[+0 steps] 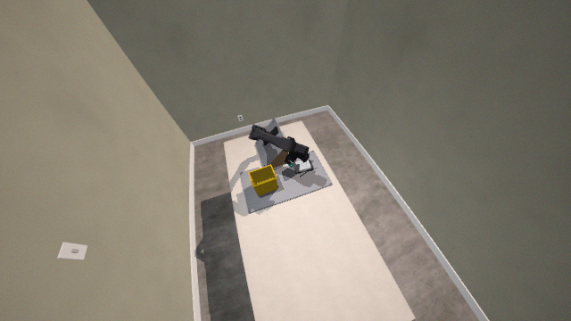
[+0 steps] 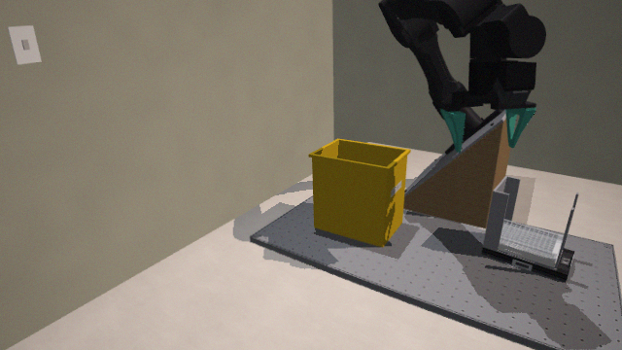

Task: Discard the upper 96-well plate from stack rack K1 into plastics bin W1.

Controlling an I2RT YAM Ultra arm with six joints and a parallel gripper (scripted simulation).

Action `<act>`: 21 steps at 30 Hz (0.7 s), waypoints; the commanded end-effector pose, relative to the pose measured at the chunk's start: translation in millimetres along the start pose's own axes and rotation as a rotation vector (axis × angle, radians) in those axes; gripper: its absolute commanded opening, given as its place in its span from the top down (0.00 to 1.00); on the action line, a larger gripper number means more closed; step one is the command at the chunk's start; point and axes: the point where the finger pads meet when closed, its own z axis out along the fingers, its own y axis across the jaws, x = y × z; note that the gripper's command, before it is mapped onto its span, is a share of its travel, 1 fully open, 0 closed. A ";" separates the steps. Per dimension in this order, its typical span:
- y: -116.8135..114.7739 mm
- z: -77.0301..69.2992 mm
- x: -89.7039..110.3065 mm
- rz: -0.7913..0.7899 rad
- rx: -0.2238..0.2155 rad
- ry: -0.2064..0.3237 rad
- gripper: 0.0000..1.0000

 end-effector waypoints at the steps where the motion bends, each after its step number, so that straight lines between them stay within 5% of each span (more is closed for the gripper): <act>1: 6.4 -9.6 -2.0 -0.063 0.002 -0.023 0.00; 21: 83.8 3.4 -0.5 -0.595 0.027 0.039 0.00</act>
